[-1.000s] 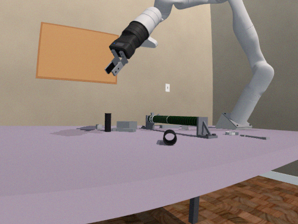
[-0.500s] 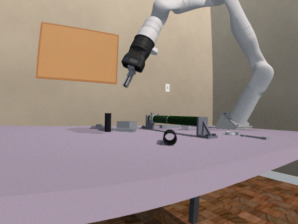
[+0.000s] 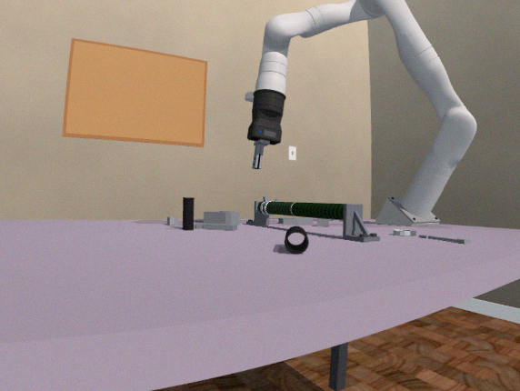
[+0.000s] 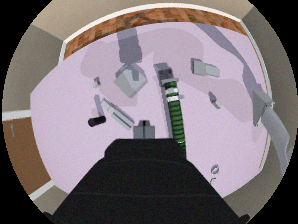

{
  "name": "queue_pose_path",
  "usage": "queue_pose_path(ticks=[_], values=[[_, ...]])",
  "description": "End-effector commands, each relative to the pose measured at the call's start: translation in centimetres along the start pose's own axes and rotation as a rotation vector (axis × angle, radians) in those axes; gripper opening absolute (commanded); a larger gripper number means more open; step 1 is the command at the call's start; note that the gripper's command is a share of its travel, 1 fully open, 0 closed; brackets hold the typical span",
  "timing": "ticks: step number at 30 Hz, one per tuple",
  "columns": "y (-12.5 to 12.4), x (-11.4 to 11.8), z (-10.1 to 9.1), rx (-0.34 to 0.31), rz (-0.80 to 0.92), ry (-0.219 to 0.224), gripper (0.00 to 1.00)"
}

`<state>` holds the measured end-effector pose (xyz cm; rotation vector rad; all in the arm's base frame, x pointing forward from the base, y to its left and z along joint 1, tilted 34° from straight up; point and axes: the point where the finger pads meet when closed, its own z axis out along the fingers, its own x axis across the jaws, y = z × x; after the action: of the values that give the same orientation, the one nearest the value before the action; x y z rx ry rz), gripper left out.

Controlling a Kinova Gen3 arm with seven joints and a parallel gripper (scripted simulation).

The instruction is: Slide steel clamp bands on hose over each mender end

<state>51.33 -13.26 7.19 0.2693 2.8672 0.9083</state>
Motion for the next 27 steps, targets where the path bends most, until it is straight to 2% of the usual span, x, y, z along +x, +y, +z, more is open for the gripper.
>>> queue_pose_path(ticks=[1, 5, 9, 20, 27], values=[[-3.1, 3.0, -0.5, 0.004, -0.072, 0.06, 0.0], [-4.5, 4.8, -0.7, 0.008, -0.134, 0.104, 0.0], [-5.1, 5.6, -0.8, 0.009, -0.162, 0.124, 0.0], [-5.2, 5.8, -0.7, 0.01, -0.166, 0.127, 0.0], [-5.2, 6.0, 1.3, 0.01, -0.166, 0.127, 0.0]])
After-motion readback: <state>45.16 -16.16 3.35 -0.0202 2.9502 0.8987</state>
